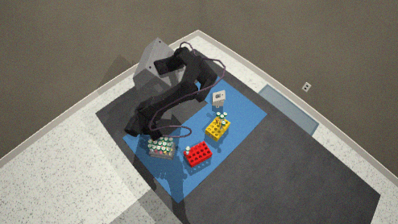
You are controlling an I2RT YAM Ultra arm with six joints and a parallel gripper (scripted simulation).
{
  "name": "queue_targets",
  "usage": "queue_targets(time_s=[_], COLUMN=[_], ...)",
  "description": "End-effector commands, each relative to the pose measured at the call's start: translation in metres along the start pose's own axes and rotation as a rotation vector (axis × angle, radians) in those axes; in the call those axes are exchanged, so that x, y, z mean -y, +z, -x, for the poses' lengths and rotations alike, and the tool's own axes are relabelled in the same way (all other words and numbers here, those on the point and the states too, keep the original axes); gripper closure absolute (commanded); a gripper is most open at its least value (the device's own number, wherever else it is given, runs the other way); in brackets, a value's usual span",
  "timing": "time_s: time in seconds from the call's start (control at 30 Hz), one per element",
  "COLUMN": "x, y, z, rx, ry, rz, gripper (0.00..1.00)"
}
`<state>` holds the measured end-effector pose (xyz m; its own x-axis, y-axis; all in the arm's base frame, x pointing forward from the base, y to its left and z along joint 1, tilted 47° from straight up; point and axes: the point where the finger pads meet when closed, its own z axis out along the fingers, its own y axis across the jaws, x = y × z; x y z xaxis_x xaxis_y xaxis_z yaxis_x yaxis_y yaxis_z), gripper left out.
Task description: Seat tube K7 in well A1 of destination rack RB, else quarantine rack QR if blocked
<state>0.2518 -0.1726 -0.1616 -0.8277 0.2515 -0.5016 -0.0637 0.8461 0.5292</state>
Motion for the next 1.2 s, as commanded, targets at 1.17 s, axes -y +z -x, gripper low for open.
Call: queue_targets(time_s=[1.17], x=[0.010], y=[0.013], z=[0.004], rx=[0.028], ry=[-0.003], rz=[-0.011], gripper=[1.00])
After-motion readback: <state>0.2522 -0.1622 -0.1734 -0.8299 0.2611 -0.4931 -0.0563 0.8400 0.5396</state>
